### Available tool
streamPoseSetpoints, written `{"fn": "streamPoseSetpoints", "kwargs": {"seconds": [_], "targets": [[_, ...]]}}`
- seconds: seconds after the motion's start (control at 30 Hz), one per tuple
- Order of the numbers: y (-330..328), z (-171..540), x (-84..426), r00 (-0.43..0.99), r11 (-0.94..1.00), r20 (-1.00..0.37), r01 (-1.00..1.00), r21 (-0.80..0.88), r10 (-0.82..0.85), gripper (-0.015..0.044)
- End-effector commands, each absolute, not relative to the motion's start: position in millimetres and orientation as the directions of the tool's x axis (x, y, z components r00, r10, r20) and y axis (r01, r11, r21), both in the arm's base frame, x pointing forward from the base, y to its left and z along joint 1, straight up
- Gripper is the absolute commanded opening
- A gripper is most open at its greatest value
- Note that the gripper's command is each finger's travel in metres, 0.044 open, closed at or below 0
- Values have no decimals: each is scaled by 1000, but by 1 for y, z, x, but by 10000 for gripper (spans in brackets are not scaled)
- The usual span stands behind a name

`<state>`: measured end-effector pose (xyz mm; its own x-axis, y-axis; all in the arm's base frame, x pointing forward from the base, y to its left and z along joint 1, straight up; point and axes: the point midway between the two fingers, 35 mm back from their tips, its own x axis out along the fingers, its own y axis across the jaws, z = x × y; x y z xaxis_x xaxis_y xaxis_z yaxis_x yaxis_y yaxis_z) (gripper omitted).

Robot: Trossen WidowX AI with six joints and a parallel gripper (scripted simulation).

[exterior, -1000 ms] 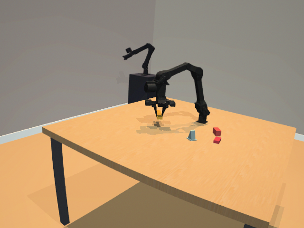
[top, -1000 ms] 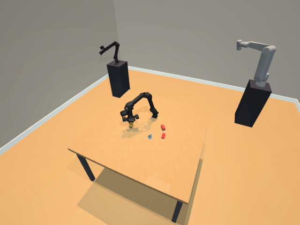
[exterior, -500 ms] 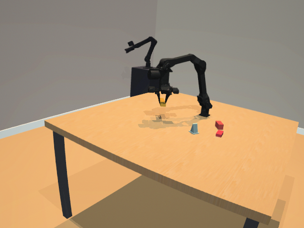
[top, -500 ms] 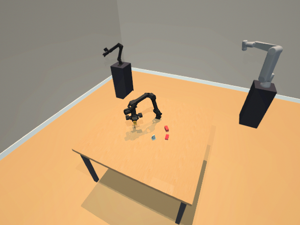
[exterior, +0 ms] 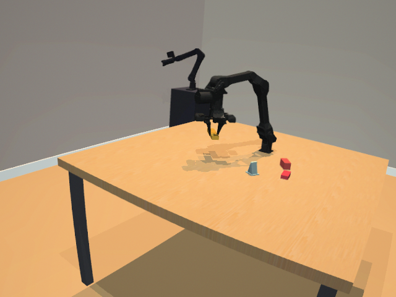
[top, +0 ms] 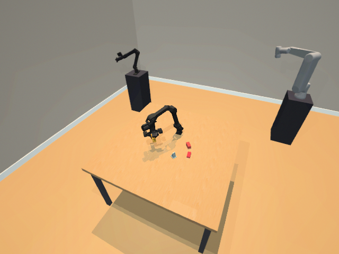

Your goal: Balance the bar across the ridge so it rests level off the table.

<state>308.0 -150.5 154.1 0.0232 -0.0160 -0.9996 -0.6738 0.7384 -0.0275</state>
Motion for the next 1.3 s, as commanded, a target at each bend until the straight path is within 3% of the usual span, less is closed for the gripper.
{"fn": "streamPoseSetpoints", "kwargs": {"seconds": [0.0, 1.27], "targets": [[-137, 156, 319, 30, 726, -999, -687, -30, -13, 0], [-6, 158, 369, 35, 592, -999, -806, -28, -1, 0]]}}
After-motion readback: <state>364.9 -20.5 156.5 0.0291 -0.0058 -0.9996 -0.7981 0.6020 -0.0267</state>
